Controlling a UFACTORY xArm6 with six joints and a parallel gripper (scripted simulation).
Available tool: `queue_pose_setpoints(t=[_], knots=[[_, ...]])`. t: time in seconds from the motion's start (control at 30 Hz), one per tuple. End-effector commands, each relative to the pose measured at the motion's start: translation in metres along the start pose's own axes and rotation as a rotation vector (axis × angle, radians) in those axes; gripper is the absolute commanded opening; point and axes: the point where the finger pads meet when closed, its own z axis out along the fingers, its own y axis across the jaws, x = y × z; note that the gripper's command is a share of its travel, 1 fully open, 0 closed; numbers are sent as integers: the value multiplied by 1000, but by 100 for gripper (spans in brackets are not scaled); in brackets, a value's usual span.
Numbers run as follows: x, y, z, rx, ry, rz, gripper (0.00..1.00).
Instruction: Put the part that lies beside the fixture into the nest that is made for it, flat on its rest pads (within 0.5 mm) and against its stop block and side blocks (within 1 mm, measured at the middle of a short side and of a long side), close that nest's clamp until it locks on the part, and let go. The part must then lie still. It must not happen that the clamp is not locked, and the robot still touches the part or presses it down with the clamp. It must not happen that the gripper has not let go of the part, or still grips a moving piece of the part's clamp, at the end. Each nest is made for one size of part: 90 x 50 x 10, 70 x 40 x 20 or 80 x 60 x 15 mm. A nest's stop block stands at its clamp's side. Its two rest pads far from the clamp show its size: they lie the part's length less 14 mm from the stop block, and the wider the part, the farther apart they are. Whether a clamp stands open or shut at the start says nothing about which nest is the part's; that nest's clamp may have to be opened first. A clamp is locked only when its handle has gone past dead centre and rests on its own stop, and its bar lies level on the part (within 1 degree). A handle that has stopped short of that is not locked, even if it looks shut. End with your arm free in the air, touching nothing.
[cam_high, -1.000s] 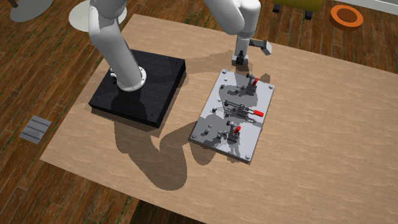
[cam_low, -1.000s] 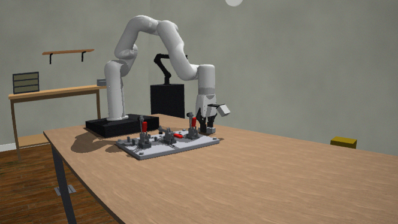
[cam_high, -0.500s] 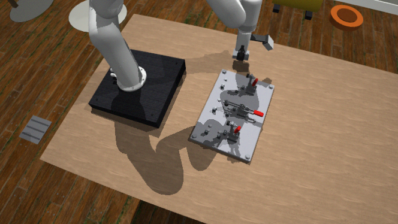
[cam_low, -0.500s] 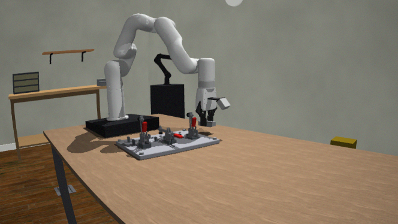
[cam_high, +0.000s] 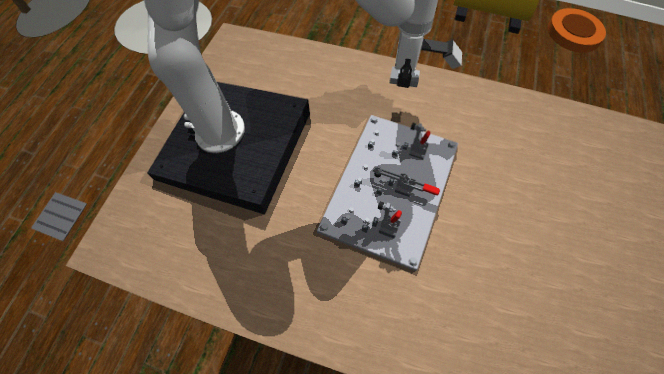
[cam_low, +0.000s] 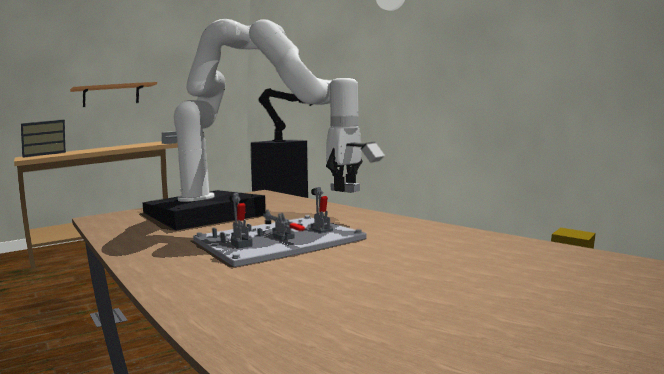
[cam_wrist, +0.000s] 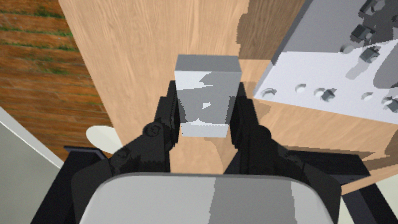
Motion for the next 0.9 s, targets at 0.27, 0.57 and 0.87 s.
queue_pose_setpoints(t=[0.27, 0.57, 0.87], knots=[[1, 0, -31, 2, 3, 0, 0], [1, 0, -38, 2, 3, 0, 0], [1, 0, -38, 2, 3, 0, 0]])
